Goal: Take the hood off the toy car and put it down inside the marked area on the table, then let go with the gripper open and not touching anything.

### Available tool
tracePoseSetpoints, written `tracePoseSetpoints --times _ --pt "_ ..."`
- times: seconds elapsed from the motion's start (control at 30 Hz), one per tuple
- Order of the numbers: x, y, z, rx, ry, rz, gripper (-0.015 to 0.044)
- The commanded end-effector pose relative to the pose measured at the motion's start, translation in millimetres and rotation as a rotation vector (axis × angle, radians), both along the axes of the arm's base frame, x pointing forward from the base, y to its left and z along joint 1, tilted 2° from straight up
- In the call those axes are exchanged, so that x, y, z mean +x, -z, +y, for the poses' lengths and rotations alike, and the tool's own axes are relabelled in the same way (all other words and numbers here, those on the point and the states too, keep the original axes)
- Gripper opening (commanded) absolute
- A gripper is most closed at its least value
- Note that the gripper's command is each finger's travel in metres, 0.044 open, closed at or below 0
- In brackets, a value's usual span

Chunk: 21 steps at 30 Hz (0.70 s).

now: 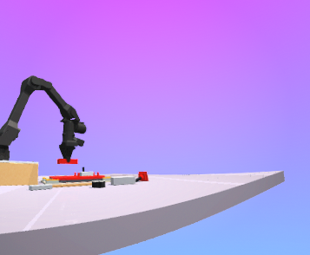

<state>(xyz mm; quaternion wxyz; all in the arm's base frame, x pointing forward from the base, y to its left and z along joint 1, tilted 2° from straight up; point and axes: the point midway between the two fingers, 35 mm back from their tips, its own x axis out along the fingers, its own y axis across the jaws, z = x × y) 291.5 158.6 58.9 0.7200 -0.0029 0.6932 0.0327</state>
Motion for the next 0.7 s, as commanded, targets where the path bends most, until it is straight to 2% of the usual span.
tracePoseSetpoints --times 0.0,0.67 --pt "0.8 2.2 -0.2 -0.003 0.003 -0.004 0.0" --pt "1.7 15.4 0.5 -0.003 0.003 -0.004 0.0"
